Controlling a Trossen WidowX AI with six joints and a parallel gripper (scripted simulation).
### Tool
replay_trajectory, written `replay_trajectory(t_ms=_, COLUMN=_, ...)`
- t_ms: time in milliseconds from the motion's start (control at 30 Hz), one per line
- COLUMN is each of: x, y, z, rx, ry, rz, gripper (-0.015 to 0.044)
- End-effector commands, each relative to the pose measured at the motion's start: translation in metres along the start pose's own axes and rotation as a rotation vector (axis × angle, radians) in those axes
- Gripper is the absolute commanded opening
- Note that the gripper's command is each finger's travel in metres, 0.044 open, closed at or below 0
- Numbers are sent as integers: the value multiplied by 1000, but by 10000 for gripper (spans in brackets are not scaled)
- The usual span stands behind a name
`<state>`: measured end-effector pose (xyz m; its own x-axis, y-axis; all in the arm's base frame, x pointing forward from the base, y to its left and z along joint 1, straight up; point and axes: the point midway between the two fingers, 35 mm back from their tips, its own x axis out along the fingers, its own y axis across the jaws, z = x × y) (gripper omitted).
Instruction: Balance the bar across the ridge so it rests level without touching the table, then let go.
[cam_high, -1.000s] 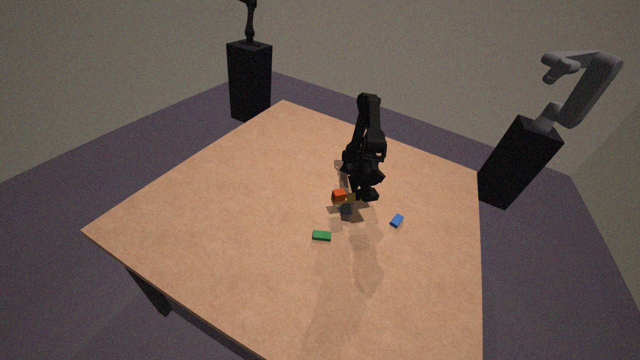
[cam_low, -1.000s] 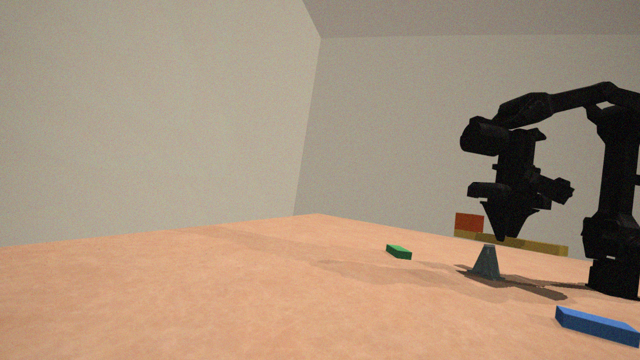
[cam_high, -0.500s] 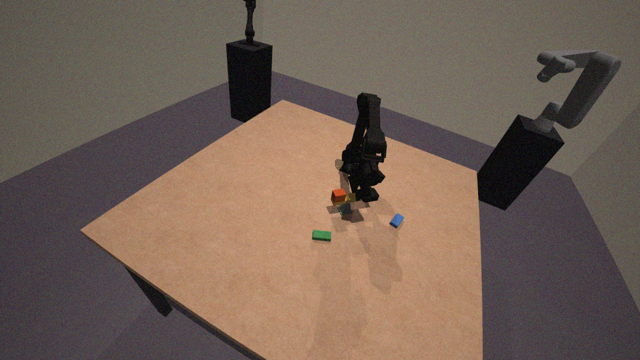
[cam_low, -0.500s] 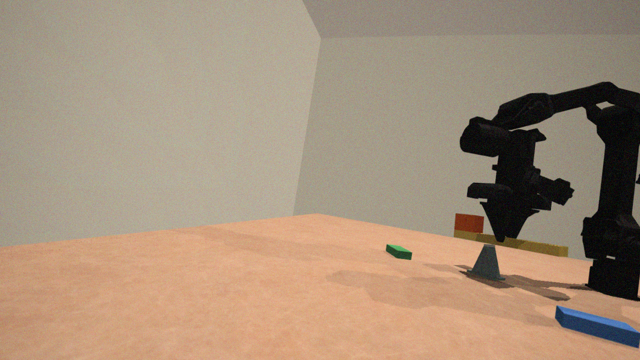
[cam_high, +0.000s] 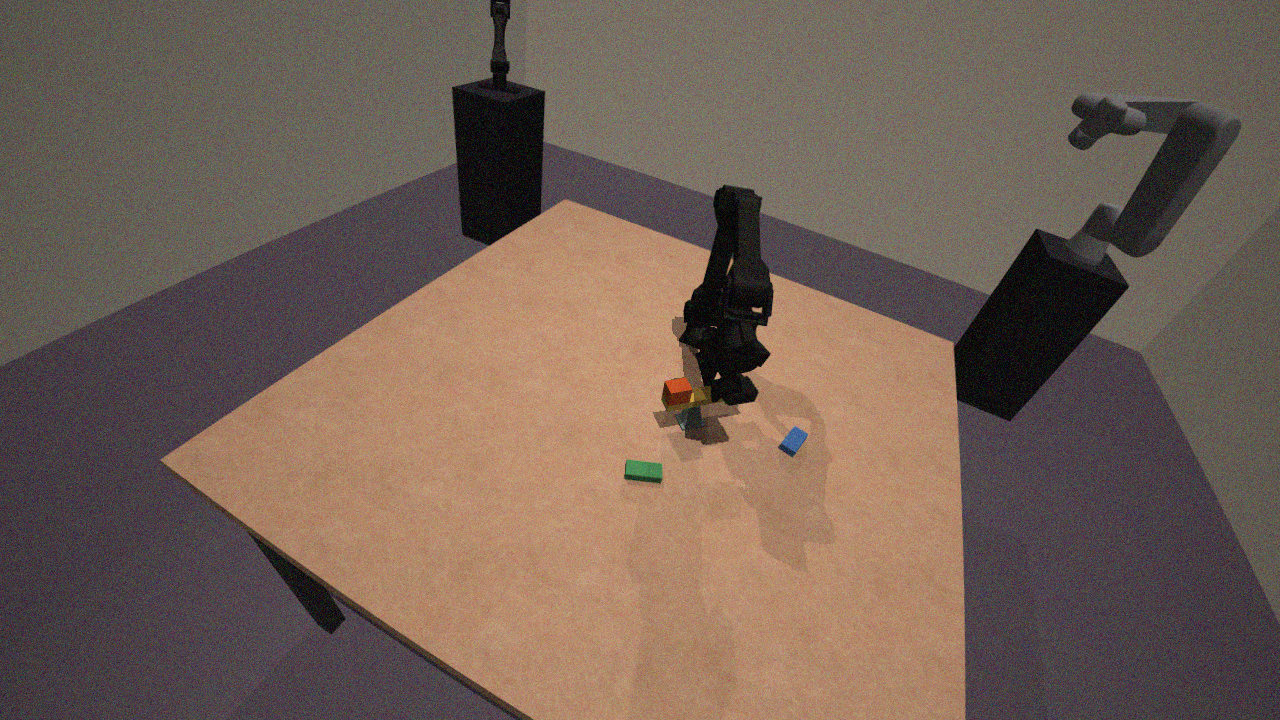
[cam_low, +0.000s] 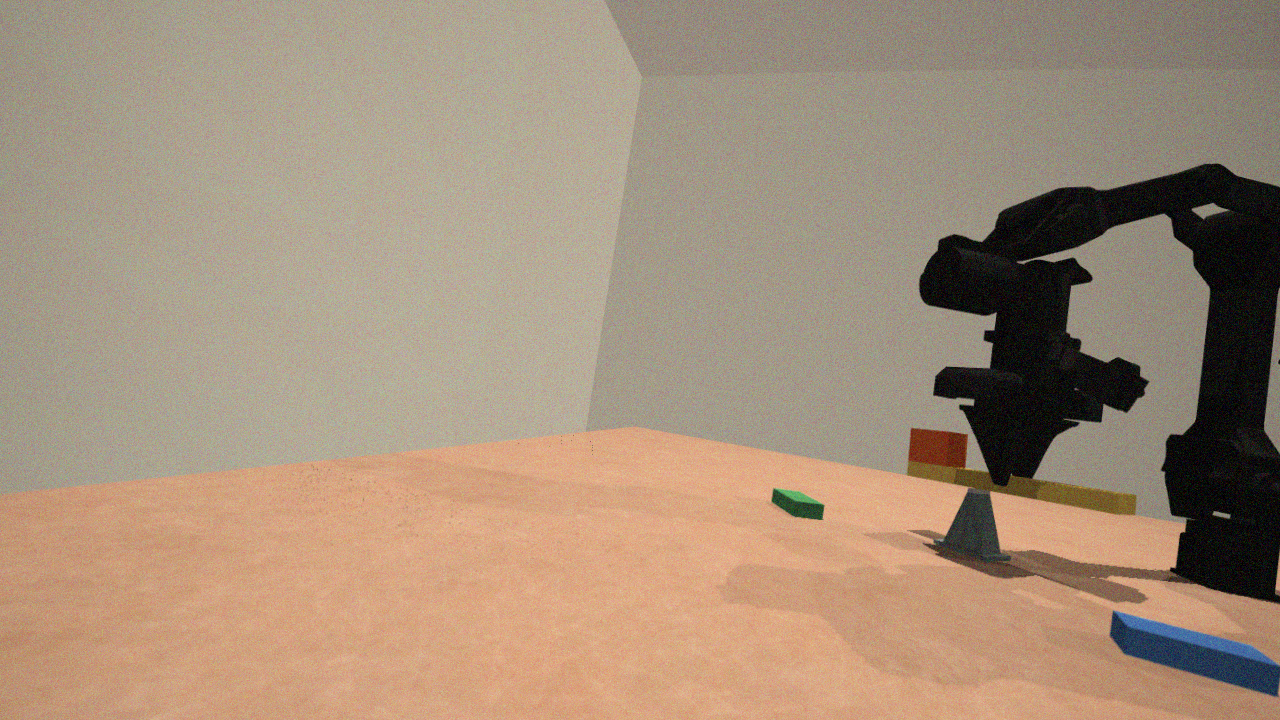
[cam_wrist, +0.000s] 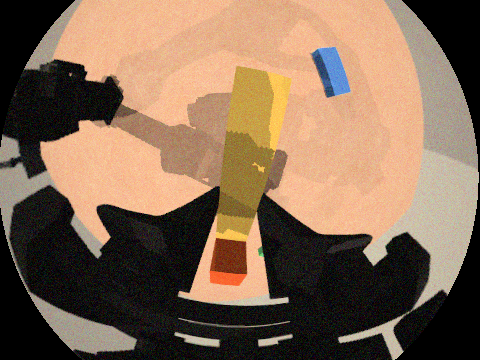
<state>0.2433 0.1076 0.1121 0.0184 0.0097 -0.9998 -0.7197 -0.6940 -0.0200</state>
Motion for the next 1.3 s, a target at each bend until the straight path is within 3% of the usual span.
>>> replay_trajectory(t_ms=0, x=1, y=0, z=0, rx=0, ry=2, rz=0, gripper=0)
replay_trajectory(t_ms=1267, x=4, y=0, z=0, rx=0, ry=2, rz=0, gripper=0)
